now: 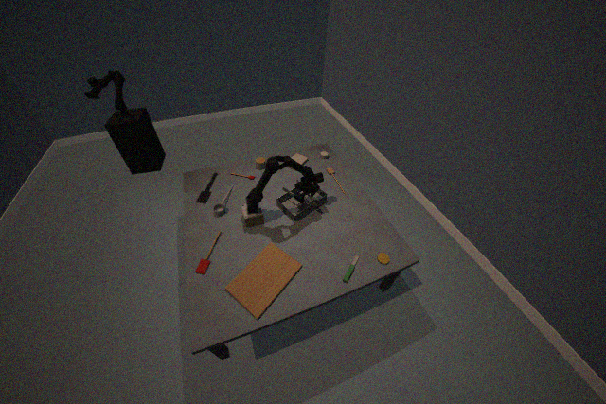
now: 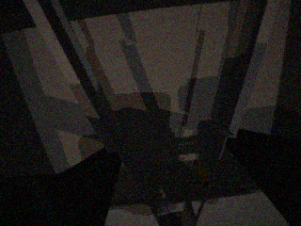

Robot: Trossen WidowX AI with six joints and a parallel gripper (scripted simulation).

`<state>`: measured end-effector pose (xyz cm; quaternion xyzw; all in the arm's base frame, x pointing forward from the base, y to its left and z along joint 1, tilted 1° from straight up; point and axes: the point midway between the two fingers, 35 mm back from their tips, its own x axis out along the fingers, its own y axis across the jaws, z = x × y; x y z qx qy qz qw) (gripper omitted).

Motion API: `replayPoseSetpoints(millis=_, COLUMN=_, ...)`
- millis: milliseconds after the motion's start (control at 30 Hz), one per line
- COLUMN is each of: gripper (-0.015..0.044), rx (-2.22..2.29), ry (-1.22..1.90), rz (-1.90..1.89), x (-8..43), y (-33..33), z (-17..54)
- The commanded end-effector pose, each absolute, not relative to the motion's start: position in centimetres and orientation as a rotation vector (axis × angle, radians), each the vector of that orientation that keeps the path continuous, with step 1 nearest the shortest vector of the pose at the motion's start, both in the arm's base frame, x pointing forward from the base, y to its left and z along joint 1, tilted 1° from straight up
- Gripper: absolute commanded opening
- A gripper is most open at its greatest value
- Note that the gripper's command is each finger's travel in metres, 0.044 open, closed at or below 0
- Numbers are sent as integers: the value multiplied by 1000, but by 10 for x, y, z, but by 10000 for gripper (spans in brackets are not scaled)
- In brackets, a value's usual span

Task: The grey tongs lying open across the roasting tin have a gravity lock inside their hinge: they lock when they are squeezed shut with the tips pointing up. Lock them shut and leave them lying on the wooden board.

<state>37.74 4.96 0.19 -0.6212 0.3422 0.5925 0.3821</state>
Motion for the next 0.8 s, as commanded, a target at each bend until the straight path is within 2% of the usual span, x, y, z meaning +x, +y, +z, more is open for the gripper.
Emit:
replayPoseSetpoints(millis=0, gripper=440, rx=-1583, ry=886, rz=1519, x=374, y=49, z=-7)
replayPoseSetpoints(millis=267, gripper=440, rx=-1583, ry=886, rz=1519, x=374, y=49, z=-15)
replayPoseSetpoints(millis=367, gripper=361, rx=-1583, ry=875, rz=1515, x=376, y=50, z=-11)
replayPoseSetpoints(millis=767, gripper=281, rx=-1583, ry=875, rz=1515, x=376, y=50, z=-11)
